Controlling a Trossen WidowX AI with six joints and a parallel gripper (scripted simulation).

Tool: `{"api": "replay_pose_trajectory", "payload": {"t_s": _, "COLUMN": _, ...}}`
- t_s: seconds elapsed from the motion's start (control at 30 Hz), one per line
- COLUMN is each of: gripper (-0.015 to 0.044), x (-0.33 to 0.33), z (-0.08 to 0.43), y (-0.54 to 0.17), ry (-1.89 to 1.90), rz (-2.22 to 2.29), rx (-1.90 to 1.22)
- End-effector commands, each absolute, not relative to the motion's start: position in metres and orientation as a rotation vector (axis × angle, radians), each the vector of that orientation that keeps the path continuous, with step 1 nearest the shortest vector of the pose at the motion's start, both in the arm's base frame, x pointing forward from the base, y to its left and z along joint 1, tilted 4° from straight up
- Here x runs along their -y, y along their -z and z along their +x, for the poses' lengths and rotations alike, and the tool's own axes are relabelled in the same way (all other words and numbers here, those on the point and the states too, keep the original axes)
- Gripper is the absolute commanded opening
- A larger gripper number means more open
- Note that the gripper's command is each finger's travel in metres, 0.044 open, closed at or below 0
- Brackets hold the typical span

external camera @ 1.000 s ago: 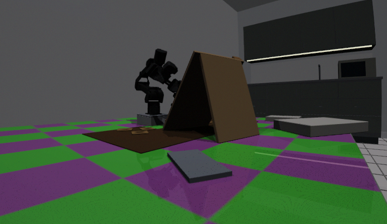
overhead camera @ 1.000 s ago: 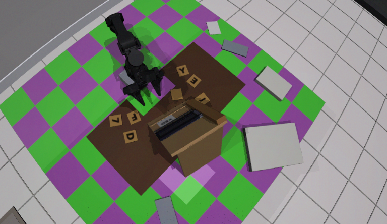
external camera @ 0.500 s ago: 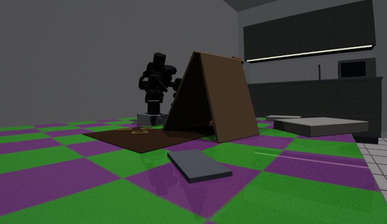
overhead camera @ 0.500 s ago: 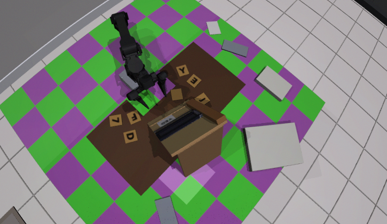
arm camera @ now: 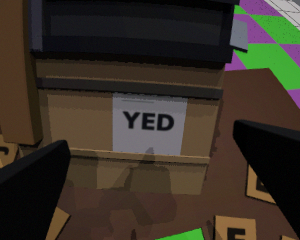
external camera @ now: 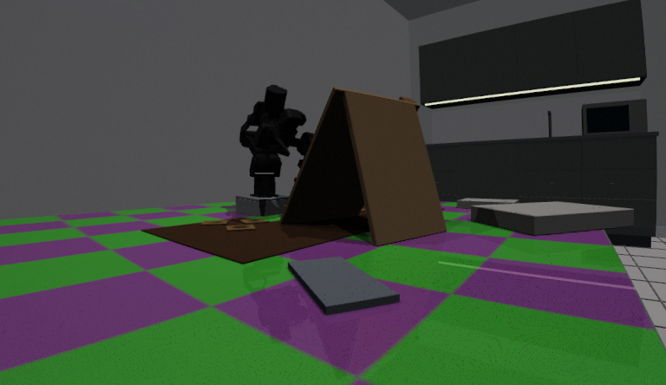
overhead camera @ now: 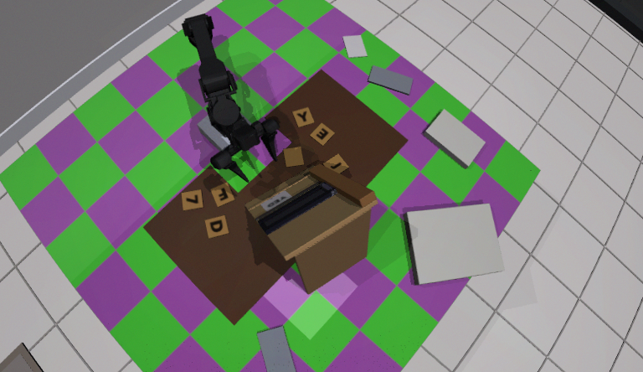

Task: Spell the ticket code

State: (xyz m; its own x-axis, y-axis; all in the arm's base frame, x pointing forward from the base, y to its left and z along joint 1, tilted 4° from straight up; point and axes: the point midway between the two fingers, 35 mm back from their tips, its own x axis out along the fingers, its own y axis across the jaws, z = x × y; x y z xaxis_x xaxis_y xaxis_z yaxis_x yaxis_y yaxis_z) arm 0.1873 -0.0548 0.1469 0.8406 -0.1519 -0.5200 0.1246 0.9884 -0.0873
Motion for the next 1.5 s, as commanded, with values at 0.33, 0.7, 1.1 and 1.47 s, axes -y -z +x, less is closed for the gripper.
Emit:
{"api": "replay_pose_trajectory", "payload": {"t_s": 0.33, "gripper": 0.044, "x": 0.042, "z": 0.201, "y": -0.244, "ry": -0.335, "rz": -0.77, "rx": -0.688}}
{"api": "replay_pose_trajectory", "payload": {"t_s": 0.7, "gripper": 0.044, "x": 0.035, "z": 0.218, "y": -0.3, "ry": -0.792, "rz": -1.248, "rx": -0.571}}
{"api": "replay_pose_trajectory", "payload": {"t_s": 1.1, "gripper": 0.044, "x": 0.035, "z": 0.218, "y": -0.3, "ry": -0.796, "rz": -1.252, "rx": -0.569}}
{"api": "replay_pose_trajectory", "payload": {"t_s": 1.47, "gripper": 0.044, "x": 0.035, "z": 0.218, "y": -0.3, "ry": -0.796, "rz": -1.252, "rx": -0.569}}
